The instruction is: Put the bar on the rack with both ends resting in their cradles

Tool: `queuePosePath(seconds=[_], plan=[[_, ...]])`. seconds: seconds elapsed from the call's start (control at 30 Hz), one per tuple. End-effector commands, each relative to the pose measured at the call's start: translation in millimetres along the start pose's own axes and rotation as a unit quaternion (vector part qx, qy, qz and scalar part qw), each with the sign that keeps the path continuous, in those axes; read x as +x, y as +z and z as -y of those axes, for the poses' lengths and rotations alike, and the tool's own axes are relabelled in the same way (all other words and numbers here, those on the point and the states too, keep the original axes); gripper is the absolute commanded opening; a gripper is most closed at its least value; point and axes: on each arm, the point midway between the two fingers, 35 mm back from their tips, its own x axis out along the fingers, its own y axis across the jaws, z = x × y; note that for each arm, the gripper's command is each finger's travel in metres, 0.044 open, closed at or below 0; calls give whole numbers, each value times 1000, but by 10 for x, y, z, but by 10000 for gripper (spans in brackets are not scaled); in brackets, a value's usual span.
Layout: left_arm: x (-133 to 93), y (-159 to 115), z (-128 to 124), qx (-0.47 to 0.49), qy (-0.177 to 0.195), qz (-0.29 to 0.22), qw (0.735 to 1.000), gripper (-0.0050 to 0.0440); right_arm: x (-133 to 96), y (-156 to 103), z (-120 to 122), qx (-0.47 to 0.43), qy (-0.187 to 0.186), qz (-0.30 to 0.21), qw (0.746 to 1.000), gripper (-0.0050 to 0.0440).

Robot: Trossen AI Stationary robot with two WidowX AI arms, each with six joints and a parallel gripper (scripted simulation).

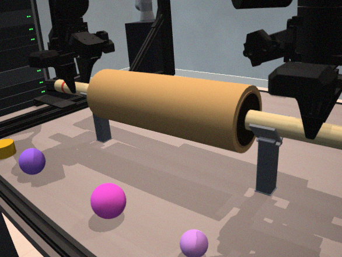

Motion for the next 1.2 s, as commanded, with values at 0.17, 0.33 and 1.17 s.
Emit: queuePosePath(seconds=[0.17, 0.33, 1.17], plan=[[25, 8, 0, 0, 1, 2, 1000, 240, 15, 7, -2, 0, 1, 2, 1000, 240], [25, 8, 0, 0, 1, 2, 1000, 360, 15, 7, -2, 0, 1, 2, 1000, 360], [-452, -41, 36, -1, -2, -2, 1000, 440, -471, -27, -15, 0, 0, 1, 1000, 440]])
